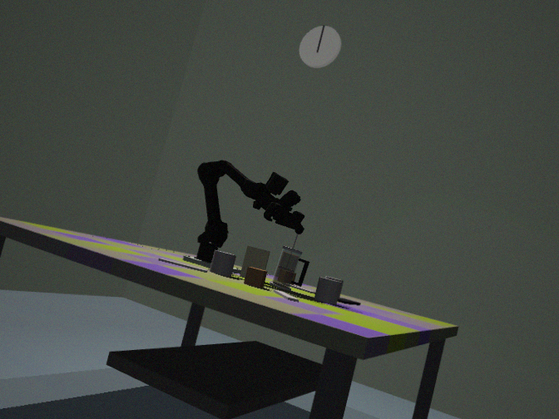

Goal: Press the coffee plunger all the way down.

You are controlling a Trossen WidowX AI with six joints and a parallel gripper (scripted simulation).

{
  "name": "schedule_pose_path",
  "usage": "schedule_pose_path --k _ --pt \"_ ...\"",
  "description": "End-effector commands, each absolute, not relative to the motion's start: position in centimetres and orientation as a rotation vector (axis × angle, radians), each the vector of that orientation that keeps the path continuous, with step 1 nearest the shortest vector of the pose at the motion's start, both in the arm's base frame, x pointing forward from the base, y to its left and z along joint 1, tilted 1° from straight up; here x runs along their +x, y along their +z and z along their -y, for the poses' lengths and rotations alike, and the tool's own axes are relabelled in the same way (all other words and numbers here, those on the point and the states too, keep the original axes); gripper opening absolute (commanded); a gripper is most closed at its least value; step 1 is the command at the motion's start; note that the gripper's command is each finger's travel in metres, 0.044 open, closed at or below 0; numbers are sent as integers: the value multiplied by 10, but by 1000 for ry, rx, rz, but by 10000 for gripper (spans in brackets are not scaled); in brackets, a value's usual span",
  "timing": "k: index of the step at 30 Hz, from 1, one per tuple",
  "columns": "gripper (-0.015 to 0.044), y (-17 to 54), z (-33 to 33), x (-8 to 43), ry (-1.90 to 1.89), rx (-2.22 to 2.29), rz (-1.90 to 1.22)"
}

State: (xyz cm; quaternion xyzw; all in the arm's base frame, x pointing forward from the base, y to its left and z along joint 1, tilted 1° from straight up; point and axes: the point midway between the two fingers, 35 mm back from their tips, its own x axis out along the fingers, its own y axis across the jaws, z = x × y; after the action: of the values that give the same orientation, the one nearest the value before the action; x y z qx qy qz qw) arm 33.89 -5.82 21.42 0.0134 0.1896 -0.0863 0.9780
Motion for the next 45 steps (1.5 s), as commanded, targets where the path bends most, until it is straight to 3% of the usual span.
schedule_pose_path --k 1,45 --pt "111 177 58 336 -171 35 -475" --pt "111 178 61 352 -171 35 -473"
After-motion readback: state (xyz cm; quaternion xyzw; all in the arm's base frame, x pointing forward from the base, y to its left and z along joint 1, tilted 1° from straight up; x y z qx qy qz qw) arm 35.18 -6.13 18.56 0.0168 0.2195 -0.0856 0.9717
